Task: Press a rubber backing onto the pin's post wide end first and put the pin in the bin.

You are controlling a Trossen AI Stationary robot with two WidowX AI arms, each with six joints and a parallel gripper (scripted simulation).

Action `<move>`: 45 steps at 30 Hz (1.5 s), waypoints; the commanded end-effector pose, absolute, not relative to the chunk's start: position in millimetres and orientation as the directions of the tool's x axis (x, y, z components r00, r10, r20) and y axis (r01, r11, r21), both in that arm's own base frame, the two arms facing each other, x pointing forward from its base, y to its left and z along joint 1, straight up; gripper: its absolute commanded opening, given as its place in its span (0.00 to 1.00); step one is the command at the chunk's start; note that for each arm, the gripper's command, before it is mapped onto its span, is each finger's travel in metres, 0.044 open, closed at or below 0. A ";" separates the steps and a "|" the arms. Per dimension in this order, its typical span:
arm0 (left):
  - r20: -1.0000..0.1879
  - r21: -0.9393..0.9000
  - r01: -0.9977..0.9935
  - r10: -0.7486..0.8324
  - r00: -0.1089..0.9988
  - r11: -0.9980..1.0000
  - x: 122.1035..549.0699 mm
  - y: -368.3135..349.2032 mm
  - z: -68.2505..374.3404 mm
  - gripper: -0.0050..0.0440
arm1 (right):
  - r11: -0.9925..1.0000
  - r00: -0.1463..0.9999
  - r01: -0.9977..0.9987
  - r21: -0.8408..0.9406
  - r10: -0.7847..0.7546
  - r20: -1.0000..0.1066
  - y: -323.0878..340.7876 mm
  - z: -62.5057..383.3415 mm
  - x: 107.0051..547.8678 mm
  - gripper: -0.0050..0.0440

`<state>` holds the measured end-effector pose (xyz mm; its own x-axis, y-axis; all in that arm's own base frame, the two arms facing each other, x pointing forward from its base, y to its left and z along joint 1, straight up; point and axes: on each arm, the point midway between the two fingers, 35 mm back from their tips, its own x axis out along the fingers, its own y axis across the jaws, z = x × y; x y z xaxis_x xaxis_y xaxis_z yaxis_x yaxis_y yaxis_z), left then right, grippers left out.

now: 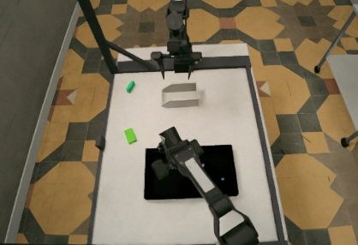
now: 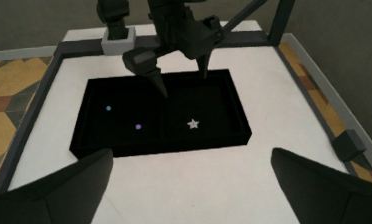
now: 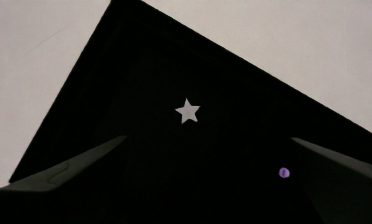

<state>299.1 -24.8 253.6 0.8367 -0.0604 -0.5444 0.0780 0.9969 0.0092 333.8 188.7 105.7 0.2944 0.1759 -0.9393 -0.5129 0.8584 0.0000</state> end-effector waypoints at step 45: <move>-0.430 -0.014 -0.370 0.328 0.841 0.929 309.0 -15.0 268.7 1.00 | 0.992 0.356 -0.130 -0.001 0.046 -0.933 29.5 110.8 295.1 1.00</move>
